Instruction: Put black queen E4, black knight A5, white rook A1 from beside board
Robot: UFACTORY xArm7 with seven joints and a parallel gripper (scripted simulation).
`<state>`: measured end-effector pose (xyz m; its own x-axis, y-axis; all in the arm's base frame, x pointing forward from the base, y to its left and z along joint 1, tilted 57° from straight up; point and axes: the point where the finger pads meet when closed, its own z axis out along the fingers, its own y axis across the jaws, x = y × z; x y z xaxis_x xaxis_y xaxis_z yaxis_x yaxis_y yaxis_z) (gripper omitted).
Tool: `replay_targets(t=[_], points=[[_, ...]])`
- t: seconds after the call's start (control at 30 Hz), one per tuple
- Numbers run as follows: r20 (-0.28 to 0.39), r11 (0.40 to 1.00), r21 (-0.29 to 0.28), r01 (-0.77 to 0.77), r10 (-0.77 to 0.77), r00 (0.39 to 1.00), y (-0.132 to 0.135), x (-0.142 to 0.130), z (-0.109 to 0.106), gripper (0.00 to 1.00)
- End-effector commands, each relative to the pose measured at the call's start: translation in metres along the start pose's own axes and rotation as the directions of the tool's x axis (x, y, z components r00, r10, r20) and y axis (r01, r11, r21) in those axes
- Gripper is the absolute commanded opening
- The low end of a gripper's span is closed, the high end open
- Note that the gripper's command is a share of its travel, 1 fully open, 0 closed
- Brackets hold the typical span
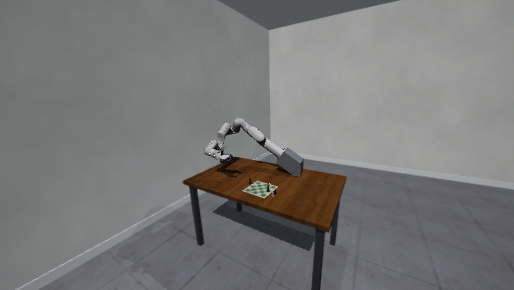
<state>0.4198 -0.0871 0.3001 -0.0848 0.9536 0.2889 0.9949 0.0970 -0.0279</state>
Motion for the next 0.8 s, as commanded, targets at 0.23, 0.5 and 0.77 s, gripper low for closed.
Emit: replay_targets(t=[0.23, 0.5, 0.77], points=[[0.014, 1.000, 0.002, -0.001, 0.001, 1.000, 0.000, 0.002, 0.001, 1.00], [0.251, 0.999, 0.052, -0.009, -0.005, 0.968, -0.003, 0.014, 0.030, 1.00], [0.251, 0.999, 0.052, -0.009, -0.005, 0.968, -0.003, 0.014, 0.030, 1.00]])
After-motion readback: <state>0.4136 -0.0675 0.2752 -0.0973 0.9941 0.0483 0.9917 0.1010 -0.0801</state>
